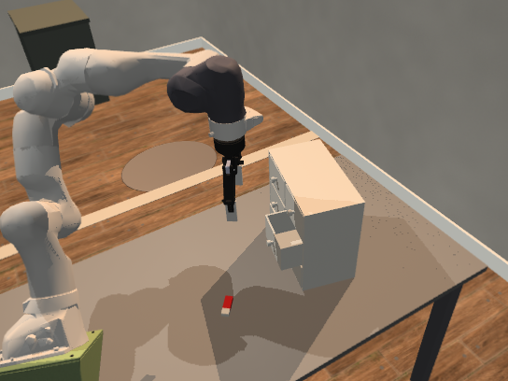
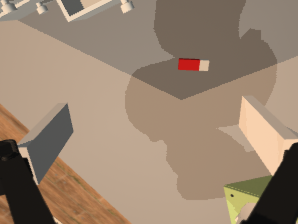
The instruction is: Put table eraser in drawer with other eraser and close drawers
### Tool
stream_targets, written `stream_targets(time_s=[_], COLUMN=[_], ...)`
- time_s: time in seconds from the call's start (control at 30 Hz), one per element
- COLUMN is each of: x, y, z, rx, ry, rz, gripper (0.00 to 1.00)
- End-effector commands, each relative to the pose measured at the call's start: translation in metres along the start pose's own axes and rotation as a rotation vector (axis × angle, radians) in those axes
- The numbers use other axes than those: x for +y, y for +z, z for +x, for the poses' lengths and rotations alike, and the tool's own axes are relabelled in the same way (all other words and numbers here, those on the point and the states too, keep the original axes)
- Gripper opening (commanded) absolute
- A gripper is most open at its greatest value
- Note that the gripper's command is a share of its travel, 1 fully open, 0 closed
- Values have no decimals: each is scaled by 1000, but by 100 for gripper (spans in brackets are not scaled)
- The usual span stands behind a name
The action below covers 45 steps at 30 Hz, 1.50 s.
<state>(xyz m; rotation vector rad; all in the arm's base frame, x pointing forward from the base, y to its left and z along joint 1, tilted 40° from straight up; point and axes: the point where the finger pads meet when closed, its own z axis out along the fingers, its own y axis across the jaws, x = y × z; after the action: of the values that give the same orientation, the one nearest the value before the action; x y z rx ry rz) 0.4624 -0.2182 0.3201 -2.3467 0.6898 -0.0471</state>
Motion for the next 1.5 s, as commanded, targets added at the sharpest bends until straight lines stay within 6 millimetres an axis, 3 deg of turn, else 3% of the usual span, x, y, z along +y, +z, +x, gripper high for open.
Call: stream_targets(time_s=[0.0,0.63,1.47], x=[-2,-4,-5], y=[0,0,0], z=[2,8,10], rx=[-4,-3,-3], ry=[-167,-313,-349], rz=[10,10,10], gripper=[100,100,100])
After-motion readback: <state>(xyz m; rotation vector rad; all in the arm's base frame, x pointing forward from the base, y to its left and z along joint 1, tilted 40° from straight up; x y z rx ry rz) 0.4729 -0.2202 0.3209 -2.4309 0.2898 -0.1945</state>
